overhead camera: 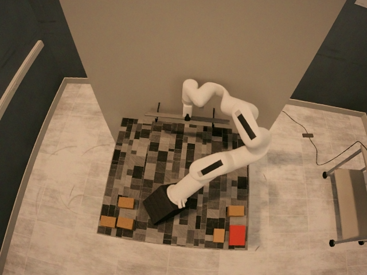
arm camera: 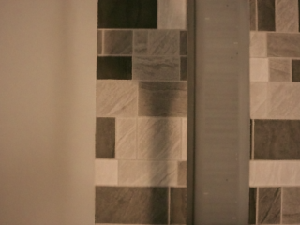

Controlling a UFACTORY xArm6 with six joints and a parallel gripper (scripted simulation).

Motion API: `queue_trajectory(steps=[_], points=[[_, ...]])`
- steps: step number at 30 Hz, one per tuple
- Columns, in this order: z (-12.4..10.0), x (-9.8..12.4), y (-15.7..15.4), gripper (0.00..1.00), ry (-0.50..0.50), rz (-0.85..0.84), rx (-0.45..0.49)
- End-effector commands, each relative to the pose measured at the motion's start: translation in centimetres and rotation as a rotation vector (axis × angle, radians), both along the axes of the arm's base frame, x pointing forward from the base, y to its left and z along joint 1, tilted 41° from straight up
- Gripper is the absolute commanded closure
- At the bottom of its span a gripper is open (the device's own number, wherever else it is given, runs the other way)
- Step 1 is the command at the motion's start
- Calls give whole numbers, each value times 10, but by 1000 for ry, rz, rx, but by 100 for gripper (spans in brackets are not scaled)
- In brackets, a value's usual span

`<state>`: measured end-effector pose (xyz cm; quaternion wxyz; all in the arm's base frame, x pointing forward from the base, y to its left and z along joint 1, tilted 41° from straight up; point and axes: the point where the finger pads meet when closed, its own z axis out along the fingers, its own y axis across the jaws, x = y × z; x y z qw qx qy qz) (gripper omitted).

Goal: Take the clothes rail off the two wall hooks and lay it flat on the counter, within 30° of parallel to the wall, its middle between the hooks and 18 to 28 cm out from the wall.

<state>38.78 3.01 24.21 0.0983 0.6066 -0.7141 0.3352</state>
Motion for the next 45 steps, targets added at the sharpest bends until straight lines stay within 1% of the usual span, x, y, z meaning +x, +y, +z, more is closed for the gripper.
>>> queue_trajectory(steps=[1, 45], points=[[3, 0, 3, 100, -3, 1, 1], [24, -7, 19, 100, -3, 1, 2]])
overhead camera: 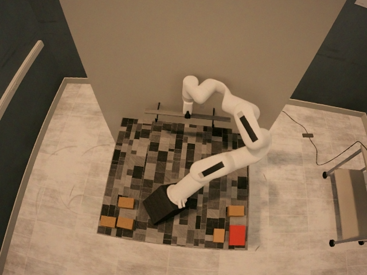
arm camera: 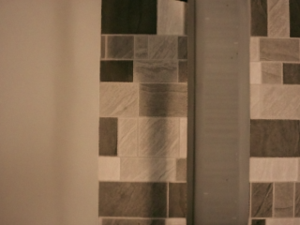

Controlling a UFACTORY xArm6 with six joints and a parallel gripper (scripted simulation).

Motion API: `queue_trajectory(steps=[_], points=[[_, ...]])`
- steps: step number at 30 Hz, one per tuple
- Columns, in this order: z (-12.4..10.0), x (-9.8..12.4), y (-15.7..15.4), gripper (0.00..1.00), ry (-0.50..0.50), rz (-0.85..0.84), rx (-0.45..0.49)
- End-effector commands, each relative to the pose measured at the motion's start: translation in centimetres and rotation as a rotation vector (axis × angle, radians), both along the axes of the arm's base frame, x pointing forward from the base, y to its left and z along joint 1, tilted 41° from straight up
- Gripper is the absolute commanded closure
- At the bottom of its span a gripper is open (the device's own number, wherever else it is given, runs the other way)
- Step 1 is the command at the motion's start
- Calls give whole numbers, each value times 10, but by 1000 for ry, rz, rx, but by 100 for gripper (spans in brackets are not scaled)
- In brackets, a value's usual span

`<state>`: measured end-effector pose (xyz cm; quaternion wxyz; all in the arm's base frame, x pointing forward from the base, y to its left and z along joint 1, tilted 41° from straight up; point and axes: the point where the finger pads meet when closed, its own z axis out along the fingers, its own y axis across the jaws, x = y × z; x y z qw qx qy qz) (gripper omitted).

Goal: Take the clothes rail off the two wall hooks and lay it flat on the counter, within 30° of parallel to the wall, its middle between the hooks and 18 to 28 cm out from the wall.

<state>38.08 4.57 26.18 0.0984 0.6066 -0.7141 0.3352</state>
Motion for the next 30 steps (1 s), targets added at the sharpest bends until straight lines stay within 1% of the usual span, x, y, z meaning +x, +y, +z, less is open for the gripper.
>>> queue_trajectory(steps=[1, 30], points=[[4, -1, 3, 100, -3, 1, 2], [15, -4, 12, 100, -3, 1, 2]])
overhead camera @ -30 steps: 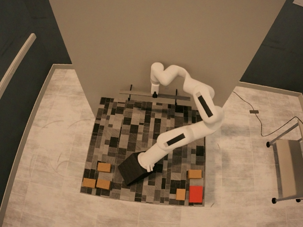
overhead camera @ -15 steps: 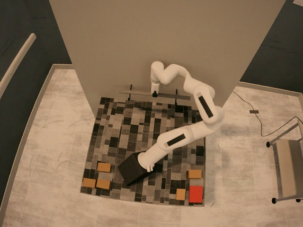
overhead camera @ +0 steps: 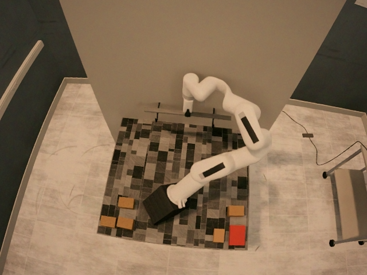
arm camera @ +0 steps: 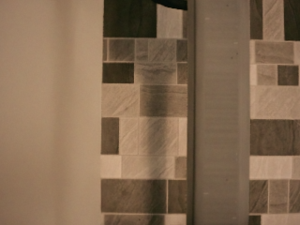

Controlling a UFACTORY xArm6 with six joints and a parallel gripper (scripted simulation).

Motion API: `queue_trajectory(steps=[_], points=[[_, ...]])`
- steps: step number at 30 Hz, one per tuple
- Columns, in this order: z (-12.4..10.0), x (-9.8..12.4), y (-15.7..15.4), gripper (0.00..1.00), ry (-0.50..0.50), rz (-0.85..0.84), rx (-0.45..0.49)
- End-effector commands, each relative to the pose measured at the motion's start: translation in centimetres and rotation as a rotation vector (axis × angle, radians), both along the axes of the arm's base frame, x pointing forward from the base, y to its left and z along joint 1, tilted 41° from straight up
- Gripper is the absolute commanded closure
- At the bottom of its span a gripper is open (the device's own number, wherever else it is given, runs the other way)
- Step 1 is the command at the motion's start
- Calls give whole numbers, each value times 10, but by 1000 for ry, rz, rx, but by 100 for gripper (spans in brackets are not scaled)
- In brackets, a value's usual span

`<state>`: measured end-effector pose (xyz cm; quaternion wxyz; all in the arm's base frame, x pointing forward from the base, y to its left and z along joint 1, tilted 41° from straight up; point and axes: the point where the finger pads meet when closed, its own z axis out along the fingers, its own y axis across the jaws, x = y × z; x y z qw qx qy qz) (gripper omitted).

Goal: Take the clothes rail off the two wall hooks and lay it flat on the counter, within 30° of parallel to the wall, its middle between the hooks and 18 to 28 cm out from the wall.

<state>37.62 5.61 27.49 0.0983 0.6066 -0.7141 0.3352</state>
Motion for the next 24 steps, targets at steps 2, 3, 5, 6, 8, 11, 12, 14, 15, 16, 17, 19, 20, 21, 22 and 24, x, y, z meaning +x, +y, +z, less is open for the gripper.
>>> queue_trajectory(steps=[2, 3, 5, 6, 8, 11, 12, 14, 15, 16, 17, 19, 20, 21, 22, 24], points=[[2, 0, 2, 100, -3, 1, 2], [2, 0, 2, 100, -3, 1, 2], [2, 0, 2, 100, -3, 1, 2], [2, 0, 2, 100, -3, 1, 2], [2, 0, 2, 100, -3, 1, 2], [2, 0, 2, 100, -3, 1, 2], [1, -3, 2, 100, -3, 1, 2], [-2, -9, 3, 100, -3, 1, 2], [-3, -12, 3, 100, -3, 1, 2], [-5, -15, 4, 100, -3, 1, 2], [-6, -18, 4, 100, -3, 1, 2], [-9, -24, 5, 100, -3, 1, 2], [-10, -27, 5, 100, -3, 1, 2], [-12, -30, 6, 100, -3, 1, 2], [-13, -33, 6, 100, -3, 1, 2], [-16, -39, 7, 100, -2, 1, 2]])
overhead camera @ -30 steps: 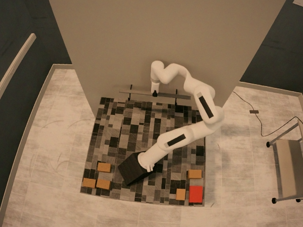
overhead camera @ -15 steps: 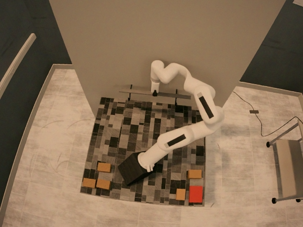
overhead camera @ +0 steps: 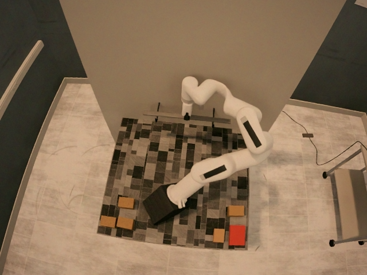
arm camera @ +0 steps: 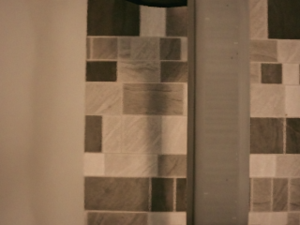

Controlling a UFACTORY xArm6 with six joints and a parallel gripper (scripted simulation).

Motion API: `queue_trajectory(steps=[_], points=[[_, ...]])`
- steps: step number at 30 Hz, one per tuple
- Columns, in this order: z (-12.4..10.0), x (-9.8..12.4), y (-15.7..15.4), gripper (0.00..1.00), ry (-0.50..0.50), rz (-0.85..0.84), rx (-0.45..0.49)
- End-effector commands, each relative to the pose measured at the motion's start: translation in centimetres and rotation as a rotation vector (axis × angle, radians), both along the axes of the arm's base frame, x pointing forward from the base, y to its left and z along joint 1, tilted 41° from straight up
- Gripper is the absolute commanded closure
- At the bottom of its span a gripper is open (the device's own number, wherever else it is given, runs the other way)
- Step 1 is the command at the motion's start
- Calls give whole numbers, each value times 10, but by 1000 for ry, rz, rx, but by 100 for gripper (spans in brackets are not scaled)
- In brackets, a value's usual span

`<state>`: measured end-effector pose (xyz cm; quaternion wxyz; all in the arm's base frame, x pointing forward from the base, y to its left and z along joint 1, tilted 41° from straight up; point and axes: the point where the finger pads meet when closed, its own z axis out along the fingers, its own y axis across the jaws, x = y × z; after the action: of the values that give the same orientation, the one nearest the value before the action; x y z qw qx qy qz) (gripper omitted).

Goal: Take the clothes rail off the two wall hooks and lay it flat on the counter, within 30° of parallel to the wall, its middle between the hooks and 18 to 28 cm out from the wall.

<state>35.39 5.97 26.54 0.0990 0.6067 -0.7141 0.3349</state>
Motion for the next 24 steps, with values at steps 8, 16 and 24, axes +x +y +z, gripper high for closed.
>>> queue_trajectory(steps=[8, 16, 24], points=[[-15, -35, 6, 100, -4, 1, 2], [-26, -59, 9, 100, -3, 1, 2], [-34, -77, 11, 100, -3, 1, 2]])
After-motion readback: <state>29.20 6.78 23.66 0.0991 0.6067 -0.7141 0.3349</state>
